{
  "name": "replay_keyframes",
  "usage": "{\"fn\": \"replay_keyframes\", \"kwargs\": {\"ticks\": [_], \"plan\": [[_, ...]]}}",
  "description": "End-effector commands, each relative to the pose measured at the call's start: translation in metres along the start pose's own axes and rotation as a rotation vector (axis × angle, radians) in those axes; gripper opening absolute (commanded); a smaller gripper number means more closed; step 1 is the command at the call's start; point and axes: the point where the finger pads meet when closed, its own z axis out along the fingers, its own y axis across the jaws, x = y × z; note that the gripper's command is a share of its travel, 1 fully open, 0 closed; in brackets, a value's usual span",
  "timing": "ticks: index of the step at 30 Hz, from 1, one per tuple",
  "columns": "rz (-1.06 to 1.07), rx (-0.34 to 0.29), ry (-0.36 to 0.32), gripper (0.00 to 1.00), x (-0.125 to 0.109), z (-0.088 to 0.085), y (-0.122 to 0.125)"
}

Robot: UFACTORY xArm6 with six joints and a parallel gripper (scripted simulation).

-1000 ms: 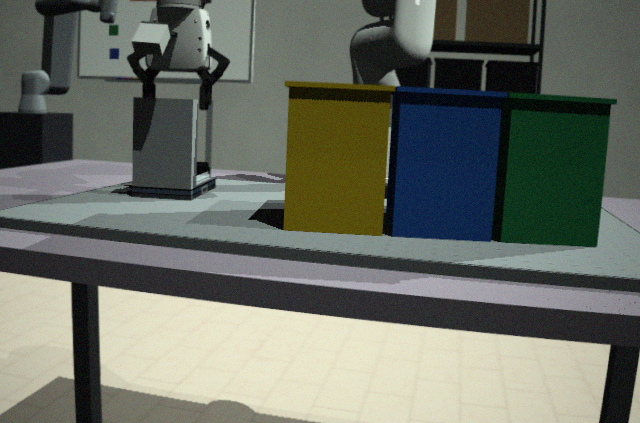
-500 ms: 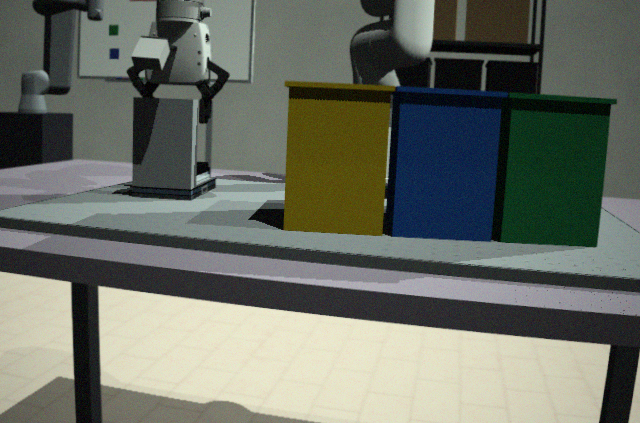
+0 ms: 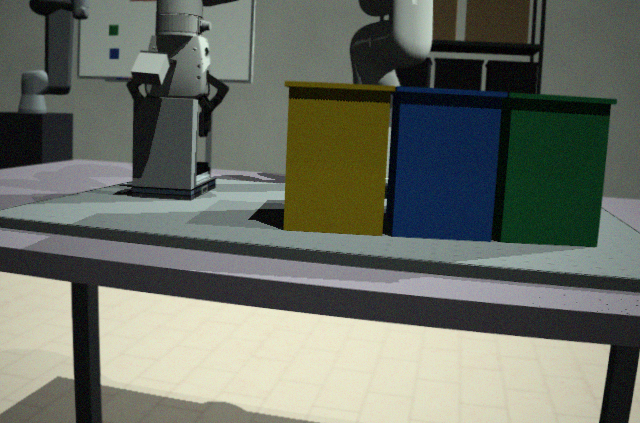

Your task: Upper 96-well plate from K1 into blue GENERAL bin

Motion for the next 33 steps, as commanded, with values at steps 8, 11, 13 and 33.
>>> {"fn": "replay_keyframes", "kwargs": {"ticks": [8,11,13,33], "plan": [[0.000,-0.004,0.003,1.00,0.001,0.013,0.001],[0.000,-0.003,0.003,1.00,0.001,0.018,0.001],[0.000,-0.003,0.003,1.00,0.001,0.021,0.001],[0.000,-0.003,0.003,1.00,0.001,0.033,0.001]]}}
